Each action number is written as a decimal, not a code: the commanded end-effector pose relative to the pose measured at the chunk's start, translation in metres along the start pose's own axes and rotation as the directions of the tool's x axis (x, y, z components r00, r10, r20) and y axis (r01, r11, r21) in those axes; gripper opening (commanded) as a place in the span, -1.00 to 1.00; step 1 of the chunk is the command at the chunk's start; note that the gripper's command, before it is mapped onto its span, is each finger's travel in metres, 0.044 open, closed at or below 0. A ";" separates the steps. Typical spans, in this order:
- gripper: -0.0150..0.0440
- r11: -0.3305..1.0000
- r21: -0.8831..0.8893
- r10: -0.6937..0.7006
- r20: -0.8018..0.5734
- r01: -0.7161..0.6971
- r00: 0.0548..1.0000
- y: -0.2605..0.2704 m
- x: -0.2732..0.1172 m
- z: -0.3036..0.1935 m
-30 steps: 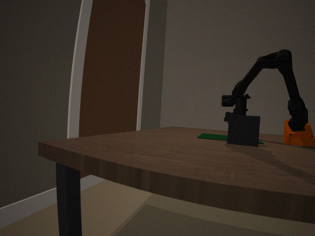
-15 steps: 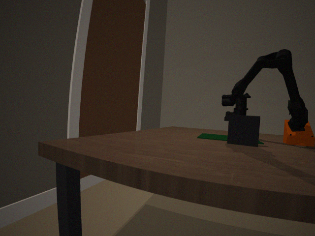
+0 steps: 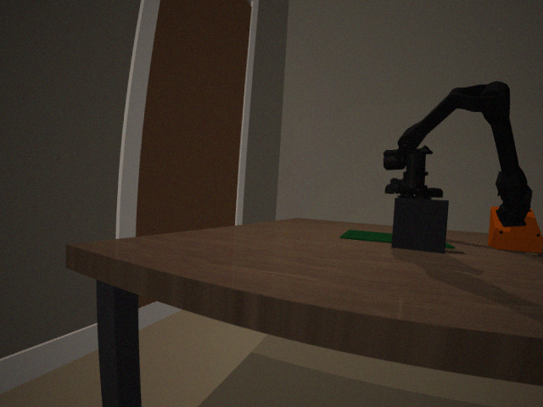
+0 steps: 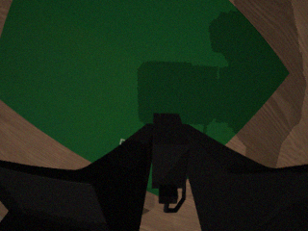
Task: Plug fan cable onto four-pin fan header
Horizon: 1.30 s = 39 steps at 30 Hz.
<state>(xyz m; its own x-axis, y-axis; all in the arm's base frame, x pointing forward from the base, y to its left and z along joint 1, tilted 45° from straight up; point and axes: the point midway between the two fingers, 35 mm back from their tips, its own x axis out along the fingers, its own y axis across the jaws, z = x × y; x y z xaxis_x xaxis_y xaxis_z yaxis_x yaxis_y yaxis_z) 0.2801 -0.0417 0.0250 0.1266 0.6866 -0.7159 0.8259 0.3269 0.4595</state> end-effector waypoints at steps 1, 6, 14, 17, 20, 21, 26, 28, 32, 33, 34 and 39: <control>-0.49 0.993 0.118 -0.003 0.003 0.003 1.000 0.003 -0.001 -0.005; -0.49 0.957 0.289 -0.003 0.003 0.002 1.000 0.007 -0.001 -0.010; -0.49 0.841 0.541 -0.003 0.003 0.001 1.000 0.013 -0.001 -0.019; -0.49 0.780 0.626 -0.003 0.003 0.001 1.000 0.014 -0.001 -0.023; -0.49 0.711 0.704 -0.003 0.003 0.000 1.000 0.016 -0.001 -0.026; -0.49 0.686 0.728 -0.003 0.003 0.000 1.000 0.017 -0.001 -0.027; -0.49 0.549 0.836 -0.003 0.003 0.000 1.000 0.020 0.000 -0.033; -0.49 0.490 0.872 -0.003 0.002 -0.001 1.000 0.021 0.000 -0.035; -0.49 0.364 0.931 -0.003 0.002 -0.001 1.000 0.024 0.000 -0.040; -0.49 0.332 0.943 -0.003 0.002 -0.001 1.000 0.024 0.000 -0.041; -0.49 0.299 0.954 -0.003 0.002 -0.001 1.000 0.025 0.000 -0.042; -0.49 0.129 0.992 -0.002 0.001 -0.001 1.000 0.027 0.000 -0.048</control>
<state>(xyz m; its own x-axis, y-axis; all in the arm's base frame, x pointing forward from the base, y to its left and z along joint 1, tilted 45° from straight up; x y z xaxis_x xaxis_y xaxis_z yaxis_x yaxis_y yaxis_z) 0.2775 -0.0061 0.0593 0.1252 0.6815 -0.7210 0.7213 -0.5616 -0.4055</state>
